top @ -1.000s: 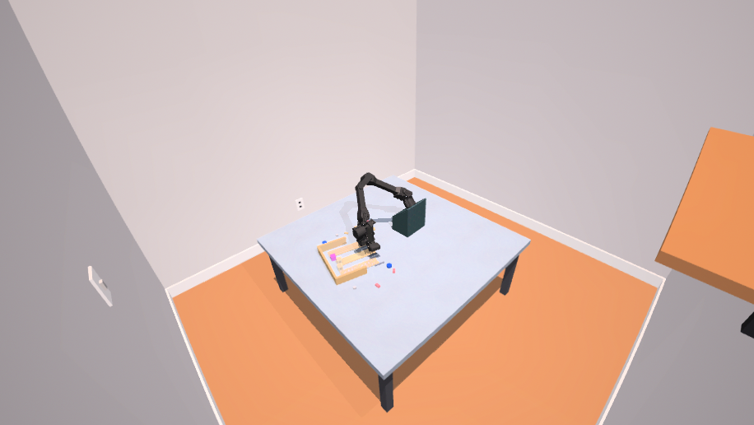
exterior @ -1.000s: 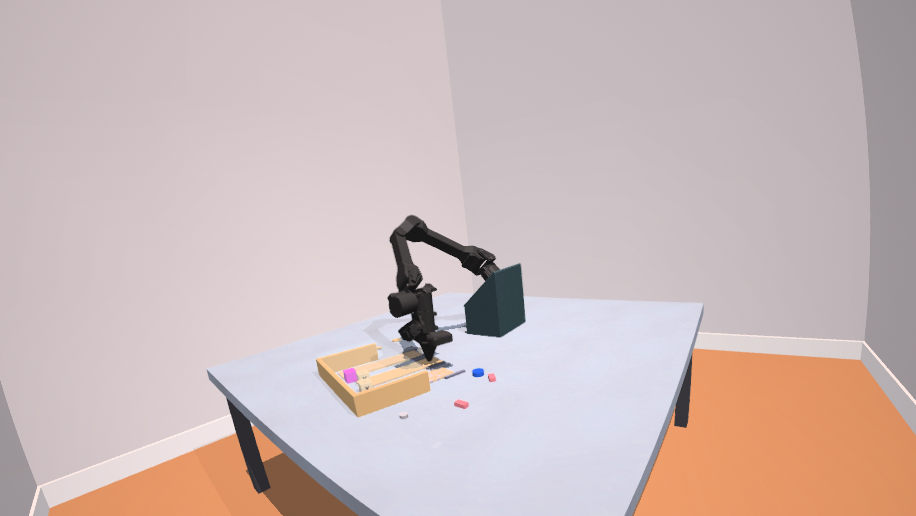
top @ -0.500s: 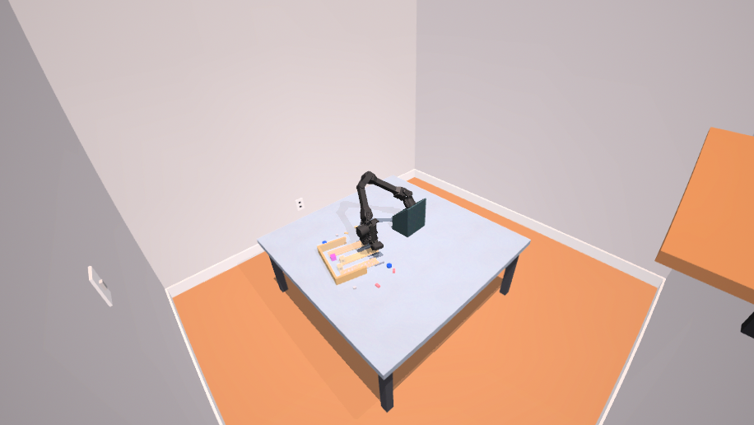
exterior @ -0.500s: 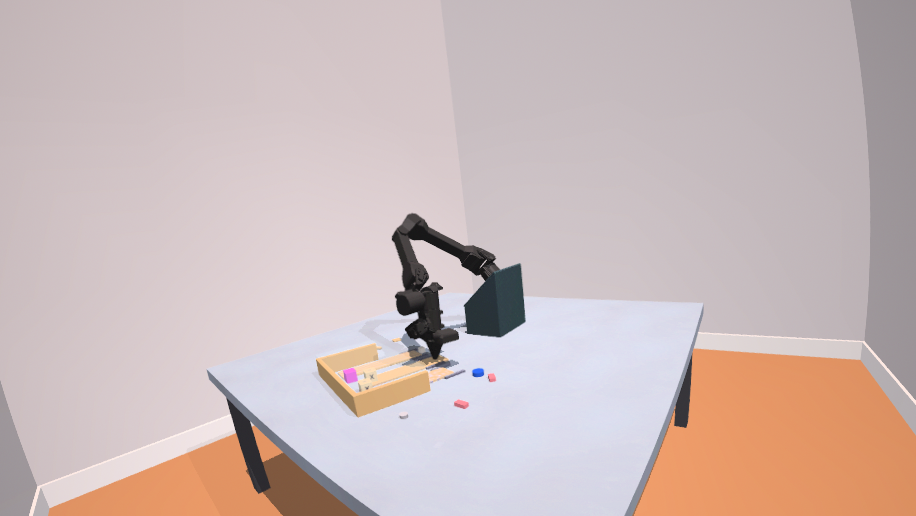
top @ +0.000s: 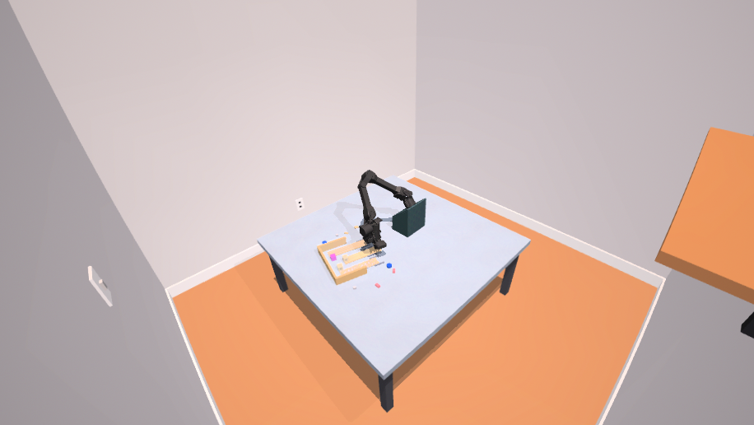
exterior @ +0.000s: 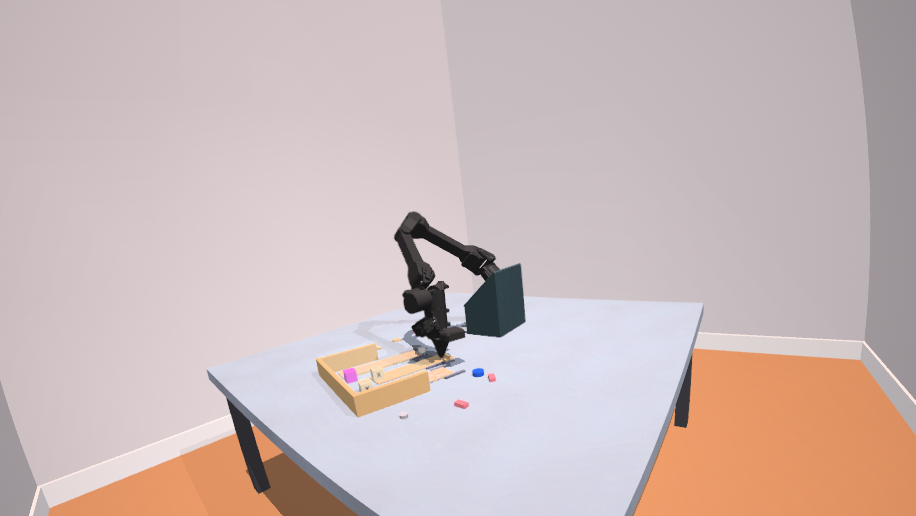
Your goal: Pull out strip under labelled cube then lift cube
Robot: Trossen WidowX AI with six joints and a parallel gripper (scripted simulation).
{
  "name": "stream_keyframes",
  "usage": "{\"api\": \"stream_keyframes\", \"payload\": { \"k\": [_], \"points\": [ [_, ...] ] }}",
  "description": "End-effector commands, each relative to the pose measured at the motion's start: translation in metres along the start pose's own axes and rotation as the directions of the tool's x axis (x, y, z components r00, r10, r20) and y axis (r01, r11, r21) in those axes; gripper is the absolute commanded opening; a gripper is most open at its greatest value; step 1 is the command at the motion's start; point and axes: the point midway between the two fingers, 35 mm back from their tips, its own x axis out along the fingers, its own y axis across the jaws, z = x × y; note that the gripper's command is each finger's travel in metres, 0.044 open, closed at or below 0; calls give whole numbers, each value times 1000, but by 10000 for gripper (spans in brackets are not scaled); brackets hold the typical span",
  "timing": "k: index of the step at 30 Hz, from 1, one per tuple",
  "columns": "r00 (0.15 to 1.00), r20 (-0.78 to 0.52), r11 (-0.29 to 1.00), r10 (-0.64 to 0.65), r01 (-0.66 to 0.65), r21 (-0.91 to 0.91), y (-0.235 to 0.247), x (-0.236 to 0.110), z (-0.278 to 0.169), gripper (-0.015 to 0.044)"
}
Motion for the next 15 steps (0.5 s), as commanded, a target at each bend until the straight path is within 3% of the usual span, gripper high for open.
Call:
{"api": "stream_keyframes", "payload": {
  "k": [1,15],
  "points": [
    [1000,-25,1000,-4,3,-6,-2,4,-15,0],
    [1000,-26,1000,-3,3,-7,-2,4,-36,0]
  ]
}}
